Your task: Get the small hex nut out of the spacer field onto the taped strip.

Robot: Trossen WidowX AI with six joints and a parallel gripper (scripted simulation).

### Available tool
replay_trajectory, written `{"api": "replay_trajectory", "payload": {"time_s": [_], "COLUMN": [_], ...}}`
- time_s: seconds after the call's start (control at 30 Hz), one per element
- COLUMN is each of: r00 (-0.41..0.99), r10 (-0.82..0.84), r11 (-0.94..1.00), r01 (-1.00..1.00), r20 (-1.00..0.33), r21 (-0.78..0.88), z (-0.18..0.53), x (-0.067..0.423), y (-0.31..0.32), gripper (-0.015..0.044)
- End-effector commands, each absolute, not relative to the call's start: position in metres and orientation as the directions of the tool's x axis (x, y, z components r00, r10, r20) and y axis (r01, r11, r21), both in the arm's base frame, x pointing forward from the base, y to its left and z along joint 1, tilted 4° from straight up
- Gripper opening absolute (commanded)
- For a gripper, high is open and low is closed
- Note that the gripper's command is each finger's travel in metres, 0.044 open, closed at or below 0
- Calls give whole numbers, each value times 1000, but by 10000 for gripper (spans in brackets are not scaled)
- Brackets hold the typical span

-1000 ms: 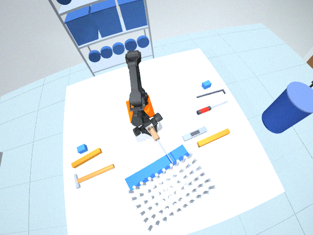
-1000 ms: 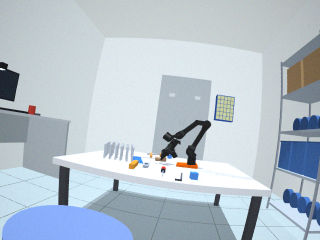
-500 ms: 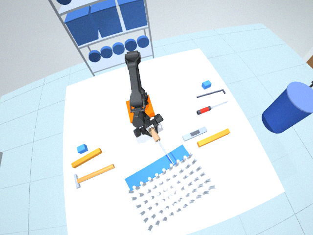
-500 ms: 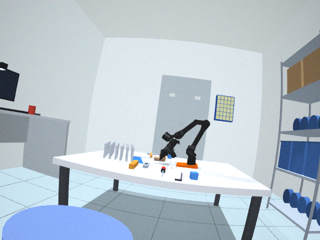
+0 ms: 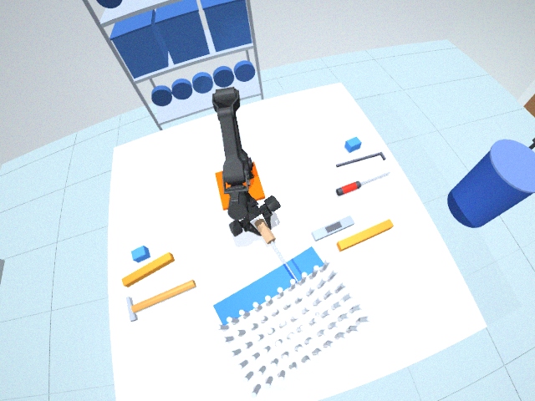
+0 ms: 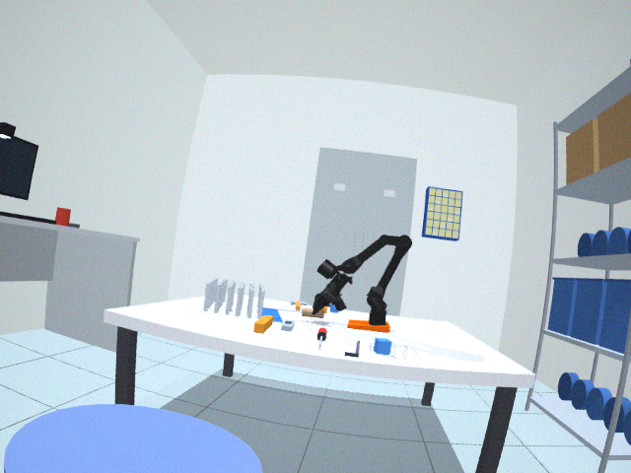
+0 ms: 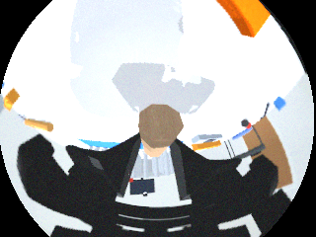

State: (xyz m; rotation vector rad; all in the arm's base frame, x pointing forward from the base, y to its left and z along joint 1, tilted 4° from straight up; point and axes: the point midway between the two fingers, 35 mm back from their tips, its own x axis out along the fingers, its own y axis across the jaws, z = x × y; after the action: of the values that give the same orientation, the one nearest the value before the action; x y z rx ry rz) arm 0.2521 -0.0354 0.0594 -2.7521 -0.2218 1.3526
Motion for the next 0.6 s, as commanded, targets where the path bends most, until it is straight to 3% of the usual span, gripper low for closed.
{"api": "replay_trajectory", "payload": {"time_s": [0.0, 0.57], "r00": [611, 612], "r10": [154, 154], "r11": [-988, -988], "r01": [97, 97], "r20": [-777, -776], "r21": [-120, -120], "z": [63, 64], "x": [258, 268], "y": [-37, -36], "gripper": [0, 0]}}
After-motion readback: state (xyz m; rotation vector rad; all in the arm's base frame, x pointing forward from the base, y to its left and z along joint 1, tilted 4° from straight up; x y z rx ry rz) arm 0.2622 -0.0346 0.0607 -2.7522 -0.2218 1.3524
